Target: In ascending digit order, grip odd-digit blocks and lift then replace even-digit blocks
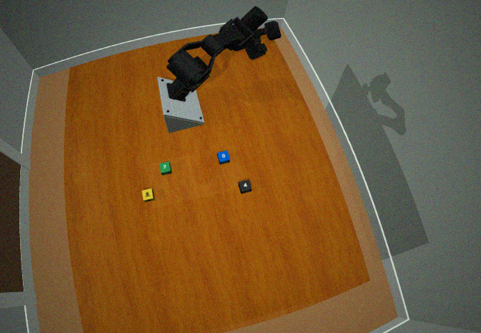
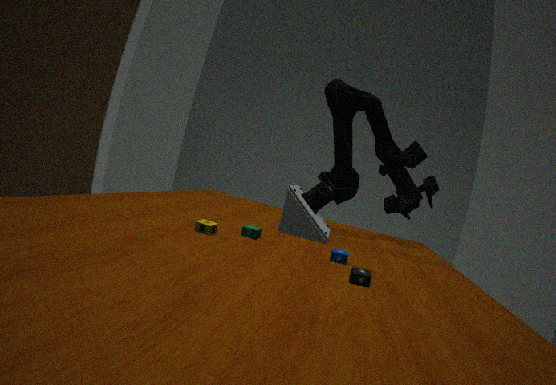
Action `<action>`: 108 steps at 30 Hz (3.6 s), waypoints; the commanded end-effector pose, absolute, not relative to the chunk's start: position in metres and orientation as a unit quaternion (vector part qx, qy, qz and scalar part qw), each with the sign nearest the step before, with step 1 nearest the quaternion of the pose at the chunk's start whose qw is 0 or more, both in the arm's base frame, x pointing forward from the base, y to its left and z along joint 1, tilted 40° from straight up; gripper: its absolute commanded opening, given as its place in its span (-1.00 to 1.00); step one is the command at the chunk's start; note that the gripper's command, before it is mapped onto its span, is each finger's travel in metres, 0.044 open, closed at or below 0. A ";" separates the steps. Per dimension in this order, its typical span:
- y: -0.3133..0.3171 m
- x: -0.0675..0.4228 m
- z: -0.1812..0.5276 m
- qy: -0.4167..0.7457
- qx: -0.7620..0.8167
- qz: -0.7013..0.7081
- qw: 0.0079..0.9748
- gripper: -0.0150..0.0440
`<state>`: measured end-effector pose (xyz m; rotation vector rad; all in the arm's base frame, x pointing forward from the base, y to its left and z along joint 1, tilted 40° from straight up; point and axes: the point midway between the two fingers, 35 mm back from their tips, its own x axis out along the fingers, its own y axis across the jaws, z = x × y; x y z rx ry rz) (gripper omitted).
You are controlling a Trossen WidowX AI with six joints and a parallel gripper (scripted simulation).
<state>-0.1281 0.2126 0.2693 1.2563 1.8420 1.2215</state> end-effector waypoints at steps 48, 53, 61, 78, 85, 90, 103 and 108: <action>0.126 0.357 0.108 0.564 0.014 0.146 0.812 0.86; 0.060 0.372 0.076 0.621 0.018 0.139 0.771 0.86; -0.045 0.366 0.031 0.681 0.076 0.159 0.711 0.86; -0.181 0.299 -0.026 0.661 0.243 0.228 0.673 0.86; -0.181 0.299 -0.026 0.661 0.243 0.228 0.673 0.86; -0.181 0.299 -0.026 0.661 0.243 0.228 0.673 0.86; -0.161 0.278 -0.006 0.661 0.244 0.228 0.672 0.86; -0.128 0.243 0.017 0.662 0.245 0.229 0.671 0.86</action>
